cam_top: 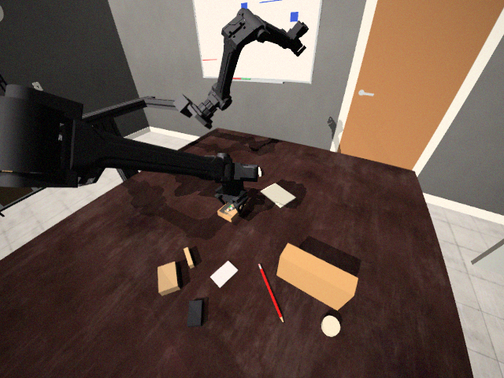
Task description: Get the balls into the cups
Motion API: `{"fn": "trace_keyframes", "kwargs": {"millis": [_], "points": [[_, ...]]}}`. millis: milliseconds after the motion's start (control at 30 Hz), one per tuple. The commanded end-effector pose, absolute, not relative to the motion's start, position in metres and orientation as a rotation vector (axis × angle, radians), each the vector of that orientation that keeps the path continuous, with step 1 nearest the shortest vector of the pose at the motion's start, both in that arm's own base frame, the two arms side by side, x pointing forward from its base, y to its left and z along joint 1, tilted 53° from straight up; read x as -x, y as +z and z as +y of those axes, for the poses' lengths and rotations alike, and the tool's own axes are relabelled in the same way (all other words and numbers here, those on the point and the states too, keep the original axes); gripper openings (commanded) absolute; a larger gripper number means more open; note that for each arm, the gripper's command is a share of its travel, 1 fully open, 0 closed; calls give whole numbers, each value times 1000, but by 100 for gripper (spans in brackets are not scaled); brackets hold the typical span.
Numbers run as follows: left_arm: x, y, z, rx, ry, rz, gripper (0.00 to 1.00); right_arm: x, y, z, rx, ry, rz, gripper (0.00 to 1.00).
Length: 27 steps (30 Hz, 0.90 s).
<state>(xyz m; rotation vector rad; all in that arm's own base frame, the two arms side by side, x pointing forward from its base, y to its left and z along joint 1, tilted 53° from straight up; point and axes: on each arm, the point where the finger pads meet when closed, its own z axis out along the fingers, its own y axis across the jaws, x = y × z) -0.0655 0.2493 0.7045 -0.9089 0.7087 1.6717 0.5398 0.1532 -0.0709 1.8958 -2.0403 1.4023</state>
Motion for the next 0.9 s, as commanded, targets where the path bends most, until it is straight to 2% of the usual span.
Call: {"fn": "trace_keyframes", "kwargs": {"millis": [0, 867], "points": [[63, 736, 222, 868, 1692, 655, 100, -542, -67, 169, -1895, 1406, -2057, 68], [63, 736, 222, 868, 1692, 655, 100, -543, -63, 170, -1896, 1403, -2065, 68]]}}
